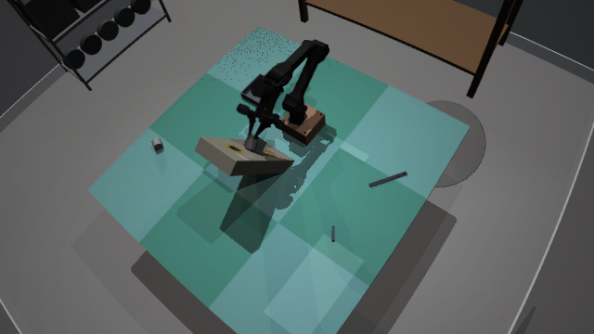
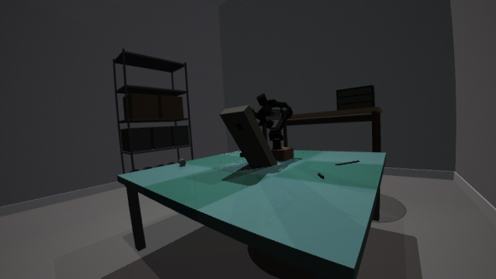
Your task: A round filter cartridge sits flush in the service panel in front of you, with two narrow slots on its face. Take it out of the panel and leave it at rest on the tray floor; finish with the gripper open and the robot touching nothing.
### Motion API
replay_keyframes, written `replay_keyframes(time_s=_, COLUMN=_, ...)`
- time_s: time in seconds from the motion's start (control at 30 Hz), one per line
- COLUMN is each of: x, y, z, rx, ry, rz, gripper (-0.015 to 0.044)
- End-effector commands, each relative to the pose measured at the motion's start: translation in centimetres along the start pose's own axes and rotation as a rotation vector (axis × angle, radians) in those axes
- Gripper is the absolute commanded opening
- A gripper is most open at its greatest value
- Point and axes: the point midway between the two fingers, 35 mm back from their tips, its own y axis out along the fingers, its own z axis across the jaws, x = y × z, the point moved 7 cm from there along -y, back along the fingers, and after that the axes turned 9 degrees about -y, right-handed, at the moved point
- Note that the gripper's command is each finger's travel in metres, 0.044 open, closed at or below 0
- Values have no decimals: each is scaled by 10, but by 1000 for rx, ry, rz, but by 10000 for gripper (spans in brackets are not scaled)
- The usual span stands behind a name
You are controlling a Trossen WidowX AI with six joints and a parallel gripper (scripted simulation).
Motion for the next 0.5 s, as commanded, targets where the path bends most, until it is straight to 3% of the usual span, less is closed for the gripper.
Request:
replay_keyframes(time_s=0.0, x=-1, y=0, z=1, rx=-4, ry=1, rz=-1, gripper=100)
replay_keyframes(time_s=0.47, x=42, y=-9, z=-58, rx=-14, ry=5, rz=-7, gripper=100)
